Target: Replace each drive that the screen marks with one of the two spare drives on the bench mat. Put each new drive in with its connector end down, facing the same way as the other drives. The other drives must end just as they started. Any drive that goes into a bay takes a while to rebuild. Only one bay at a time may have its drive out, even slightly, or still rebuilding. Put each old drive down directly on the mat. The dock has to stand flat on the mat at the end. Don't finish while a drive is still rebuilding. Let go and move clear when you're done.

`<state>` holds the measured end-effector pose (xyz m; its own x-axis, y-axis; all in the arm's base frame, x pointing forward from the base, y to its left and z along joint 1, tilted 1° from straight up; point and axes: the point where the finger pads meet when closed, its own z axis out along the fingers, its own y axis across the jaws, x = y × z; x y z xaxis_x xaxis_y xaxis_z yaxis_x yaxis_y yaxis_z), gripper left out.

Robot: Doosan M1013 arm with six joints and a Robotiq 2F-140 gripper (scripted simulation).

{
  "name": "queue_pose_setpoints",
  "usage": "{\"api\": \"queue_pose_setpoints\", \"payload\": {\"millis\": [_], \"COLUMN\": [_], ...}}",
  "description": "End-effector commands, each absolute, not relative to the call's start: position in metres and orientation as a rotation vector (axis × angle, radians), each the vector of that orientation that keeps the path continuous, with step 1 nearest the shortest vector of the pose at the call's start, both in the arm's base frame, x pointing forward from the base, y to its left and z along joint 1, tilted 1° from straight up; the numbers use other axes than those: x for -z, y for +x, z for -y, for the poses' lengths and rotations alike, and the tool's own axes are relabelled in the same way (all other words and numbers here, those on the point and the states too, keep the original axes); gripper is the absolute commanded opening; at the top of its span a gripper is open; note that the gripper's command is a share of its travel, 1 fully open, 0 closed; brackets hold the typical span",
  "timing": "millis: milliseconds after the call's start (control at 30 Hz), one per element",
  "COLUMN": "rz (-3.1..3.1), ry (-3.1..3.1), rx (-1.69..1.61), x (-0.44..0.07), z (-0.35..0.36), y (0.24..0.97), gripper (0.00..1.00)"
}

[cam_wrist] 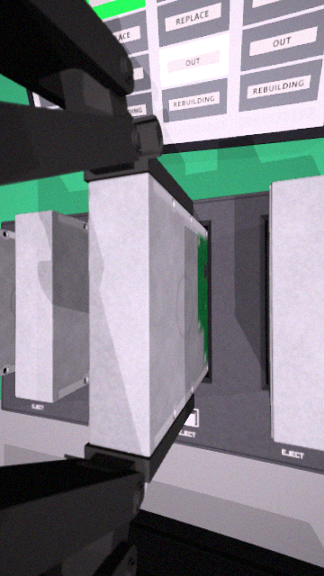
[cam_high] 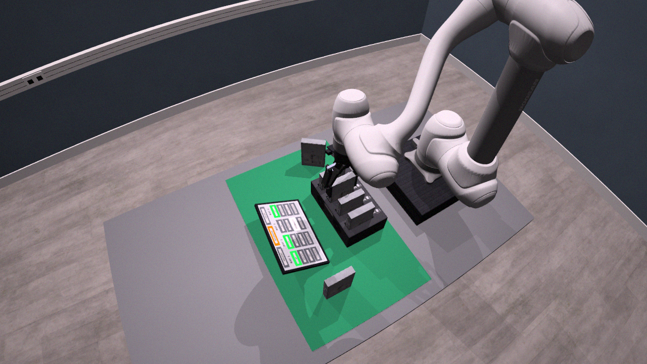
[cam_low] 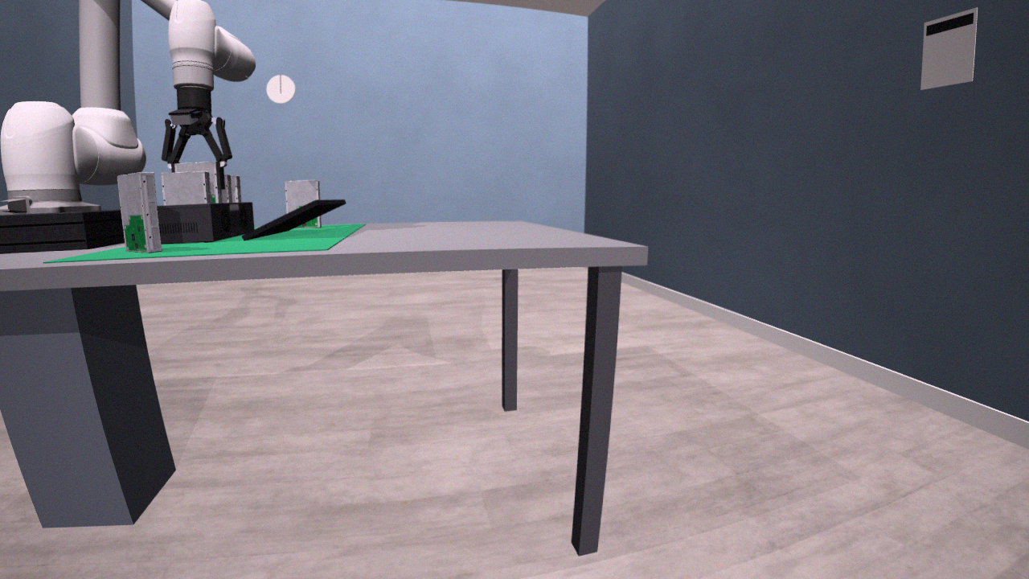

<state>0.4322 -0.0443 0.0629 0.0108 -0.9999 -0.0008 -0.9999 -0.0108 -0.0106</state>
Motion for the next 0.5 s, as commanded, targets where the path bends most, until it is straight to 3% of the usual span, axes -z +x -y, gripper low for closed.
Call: {"api": "queue_pose_setpoints", "payload": {"millis": [0, 467], "rz": [-2.203, -2.203], "ry": [-2.226, -2.226], "rx": [0.012, 0.012], "x": [-0.068, -0.096], "z": [0.044, 0.044], "y": [0.433, 0.432], "gripper": [0.10, 0.10]}}
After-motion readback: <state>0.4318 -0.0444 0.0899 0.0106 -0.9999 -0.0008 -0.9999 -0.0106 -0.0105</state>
